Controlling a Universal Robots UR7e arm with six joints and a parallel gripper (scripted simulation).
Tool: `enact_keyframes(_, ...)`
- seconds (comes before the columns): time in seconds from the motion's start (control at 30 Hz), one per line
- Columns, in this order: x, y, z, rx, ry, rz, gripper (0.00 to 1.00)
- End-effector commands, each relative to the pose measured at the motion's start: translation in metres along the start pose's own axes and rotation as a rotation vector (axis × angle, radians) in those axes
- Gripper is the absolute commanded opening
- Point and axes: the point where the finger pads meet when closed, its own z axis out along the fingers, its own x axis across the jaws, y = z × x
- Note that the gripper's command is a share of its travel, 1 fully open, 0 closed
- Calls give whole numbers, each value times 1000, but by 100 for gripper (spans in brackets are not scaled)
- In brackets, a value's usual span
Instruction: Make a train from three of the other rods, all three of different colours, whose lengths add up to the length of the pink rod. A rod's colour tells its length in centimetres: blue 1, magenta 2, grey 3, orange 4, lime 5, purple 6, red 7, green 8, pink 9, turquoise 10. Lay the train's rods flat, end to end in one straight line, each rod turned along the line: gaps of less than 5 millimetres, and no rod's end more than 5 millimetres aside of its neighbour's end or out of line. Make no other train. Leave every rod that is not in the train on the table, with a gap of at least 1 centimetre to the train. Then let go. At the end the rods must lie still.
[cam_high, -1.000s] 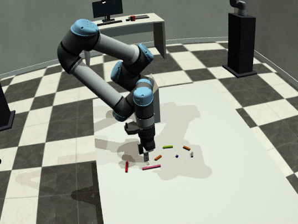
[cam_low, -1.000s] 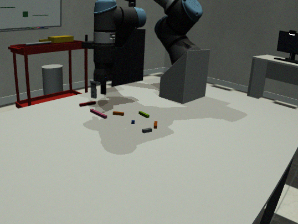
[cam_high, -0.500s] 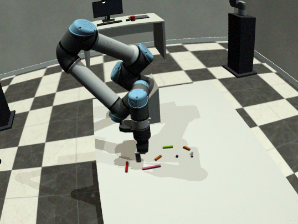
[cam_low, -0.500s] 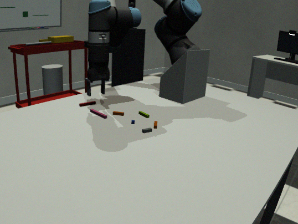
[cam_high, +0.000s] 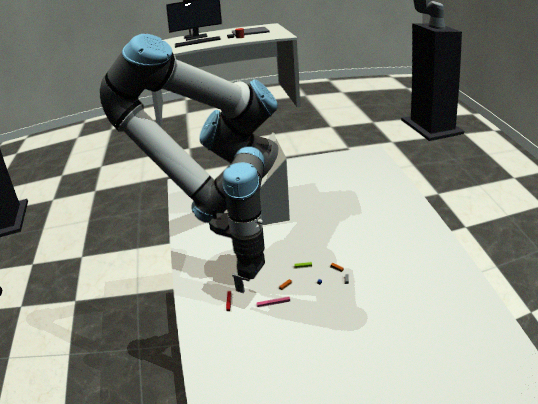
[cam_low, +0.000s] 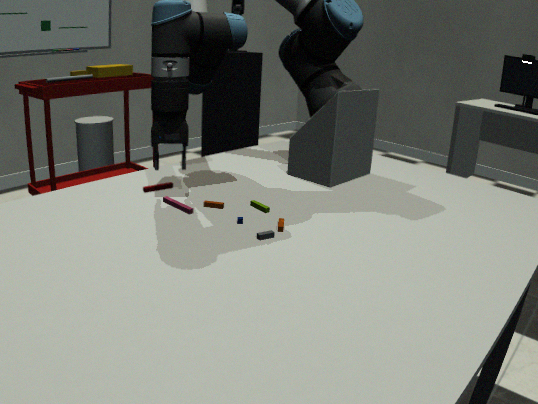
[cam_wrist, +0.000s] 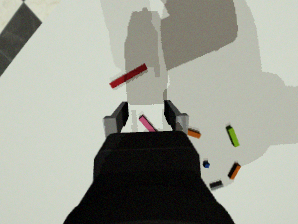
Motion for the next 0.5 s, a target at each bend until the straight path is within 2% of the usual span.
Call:
enact_keyframes(0.0, -1, -2, 0, 0, -1, 61, 100)
enact_keyframes(0.47, -2, -4, 0, 0, -1, 132, 100)
